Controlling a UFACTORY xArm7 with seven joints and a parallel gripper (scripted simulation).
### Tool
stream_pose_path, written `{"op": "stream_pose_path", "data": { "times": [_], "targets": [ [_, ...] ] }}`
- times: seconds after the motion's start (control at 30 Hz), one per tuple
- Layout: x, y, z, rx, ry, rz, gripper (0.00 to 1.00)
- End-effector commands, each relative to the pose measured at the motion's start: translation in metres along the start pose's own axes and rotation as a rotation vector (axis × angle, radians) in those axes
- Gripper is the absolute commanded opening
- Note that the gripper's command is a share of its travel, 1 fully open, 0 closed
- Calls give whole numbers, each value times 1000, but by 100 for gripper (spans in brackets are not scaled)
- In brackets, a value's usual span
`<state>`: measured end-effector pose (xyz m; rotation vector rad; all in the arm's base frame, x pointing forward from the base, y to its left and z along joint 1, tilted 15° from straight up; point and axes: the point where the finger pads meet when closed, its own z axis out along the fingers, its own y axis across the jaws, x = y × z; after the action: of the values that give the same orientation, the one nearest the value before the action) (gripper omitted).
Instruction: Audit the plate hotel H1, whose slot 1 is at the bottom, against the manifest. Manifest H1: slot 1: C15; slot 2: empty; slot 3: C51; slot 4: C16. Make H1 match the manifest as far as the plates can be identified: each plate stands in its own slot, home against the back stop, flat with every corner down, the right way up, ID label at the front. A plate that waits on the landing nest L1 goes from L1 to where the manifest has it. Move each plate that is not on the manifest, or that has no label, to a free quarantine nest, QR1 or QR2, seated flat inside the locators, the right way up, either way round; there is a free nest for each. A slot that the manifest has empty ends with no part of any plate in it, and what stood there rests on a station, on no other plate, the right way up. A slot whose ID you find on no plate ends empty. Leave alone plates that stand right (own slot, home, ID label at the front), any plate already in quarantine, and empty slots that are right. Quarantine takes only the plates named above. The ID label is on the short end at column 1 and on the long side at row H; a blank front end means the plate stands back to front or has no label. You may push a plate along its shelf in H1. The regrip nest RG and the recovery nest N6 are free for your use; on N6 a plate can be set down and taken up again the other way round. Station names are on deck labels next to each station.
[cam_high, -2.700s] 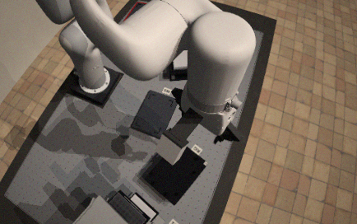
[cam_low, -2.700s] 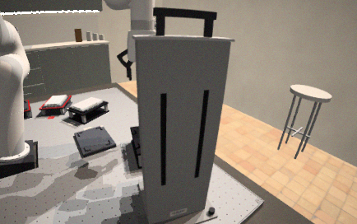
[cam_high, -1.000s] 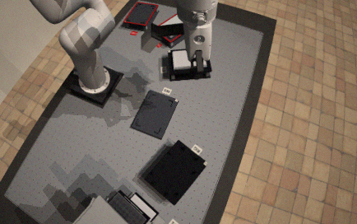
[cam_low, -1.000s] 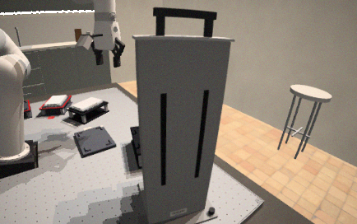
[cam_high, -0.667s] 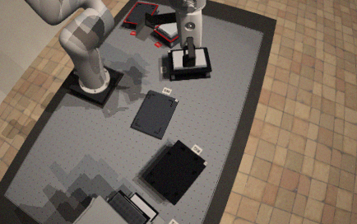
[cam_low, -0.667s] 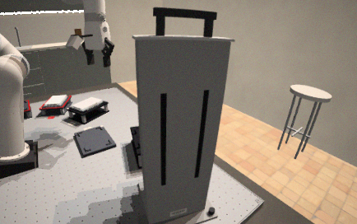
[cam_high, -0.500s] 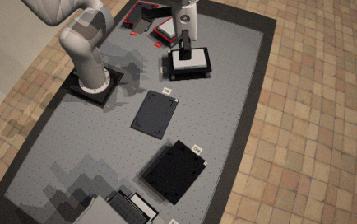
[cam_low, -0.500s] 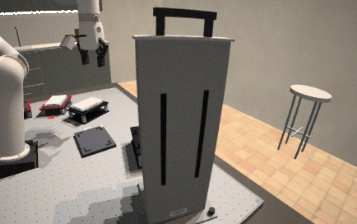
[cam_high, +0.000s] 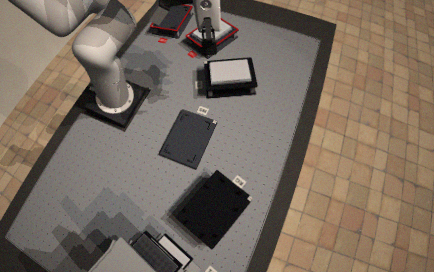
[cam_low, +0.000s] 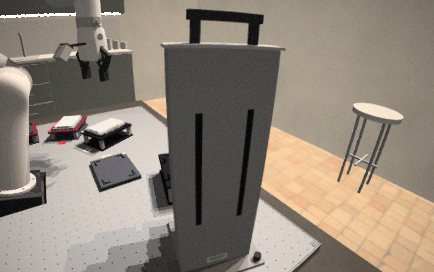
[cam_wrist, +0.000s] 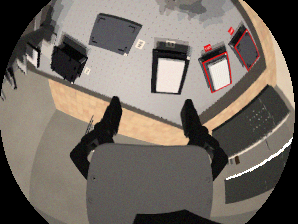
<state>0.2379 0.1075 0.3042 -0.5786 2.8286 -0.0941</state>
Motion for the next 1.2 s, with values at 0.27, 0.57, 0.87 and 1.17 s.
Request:
{"op": "stream_pose_path", "data": {
  "times": [0.27, 0.57, 0.87, 1.17],
  "targets": [
    [32, 39, -2, 0, -4, -1, 100],
    [58, 70, -2, 0, -4, -1, 100],
    [58, 70, -2, 0, -4, -1, 100],
    [58, 70, 8, 0, -4, -1, 100]
  ]
}}
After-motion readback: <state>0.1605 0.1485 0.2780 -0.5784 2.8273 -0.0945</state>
